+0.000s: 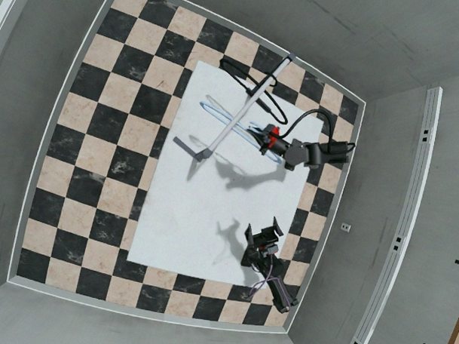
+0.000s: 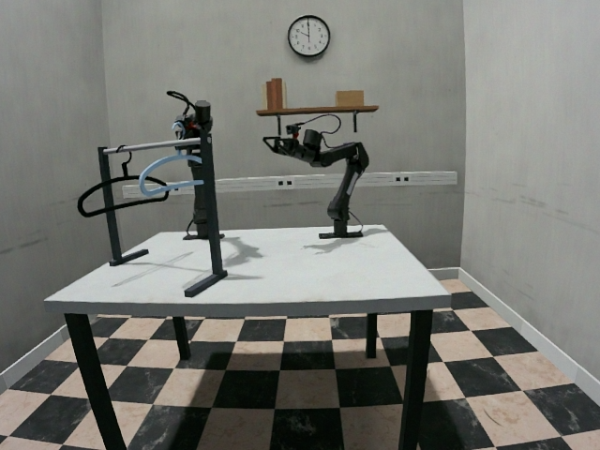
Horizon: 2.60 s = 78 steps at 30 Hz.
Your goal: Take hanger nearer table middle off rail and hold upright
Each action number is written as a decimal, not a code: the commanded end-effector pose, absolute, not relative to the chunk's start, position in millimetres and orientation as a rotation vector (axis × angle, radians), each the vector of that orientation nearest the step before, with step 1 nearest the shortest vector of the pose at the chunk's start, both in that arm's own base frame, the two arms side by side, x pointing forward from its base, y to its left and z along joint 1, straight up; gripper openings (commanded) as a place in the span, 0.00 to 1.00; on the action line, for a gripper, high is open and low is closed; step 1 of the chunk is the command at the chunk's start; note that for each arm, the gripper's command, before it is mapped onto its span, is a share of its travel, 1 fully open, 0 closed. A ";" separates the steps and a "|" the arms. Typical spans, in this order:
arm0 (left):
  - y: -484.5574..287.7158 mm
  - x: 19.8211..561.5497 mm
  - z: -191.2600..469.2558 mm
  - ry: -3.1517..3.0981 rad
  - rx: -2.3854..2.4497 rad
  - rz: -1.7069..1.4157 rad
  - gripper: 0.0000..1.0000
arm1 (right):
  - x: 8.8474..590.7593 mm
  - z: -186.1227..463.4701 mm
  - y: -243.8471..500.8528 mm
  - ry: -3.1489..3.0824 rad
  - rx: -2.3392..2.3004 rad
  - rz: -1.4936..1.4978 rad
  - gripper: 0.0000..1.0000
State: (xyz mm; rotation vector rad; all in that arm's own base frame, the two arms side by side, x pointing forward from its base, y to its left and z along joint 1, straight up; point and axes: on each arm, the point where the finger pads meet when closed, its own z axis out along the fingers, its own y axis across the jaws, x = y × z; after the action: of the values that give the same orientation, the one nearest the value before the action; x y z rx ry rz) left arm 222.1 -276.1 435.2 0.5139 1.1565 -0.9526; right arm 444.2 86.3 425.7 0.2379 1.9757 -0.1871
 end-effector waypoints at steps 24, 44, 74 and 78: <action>-274.2 221.0 442.0 1.136 0.502 -0.955 1.00 | 352.5 448.3 103.9 1.894 0.348 -0.226 0.00; -277.5 215.4 426.0 1.239 0.598 -0.977 1.00 | 353.2 450.4 102.9 1.880 0.366 -0.224 0.00; -269.1 212.5 431.7 1.255 0.618 -0.971 1.00 | 354.2 445.9 103.8 1.893 0.352 -0.231 0.00; -269.1 212.5 431.7 1.255 0.618 -0.971 1.00 | 354.2 445.9 103.8 1.893 0.352 -0.231 0.00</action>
State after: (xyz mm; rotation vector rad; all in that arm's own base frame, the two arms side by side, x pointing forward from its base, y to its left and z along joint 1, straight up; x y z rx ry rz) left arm 217.5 -273.5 415.6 0.6228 1.2934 -0.9653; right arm 356.7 108.4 434.4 0.3215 1.9294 -0.2436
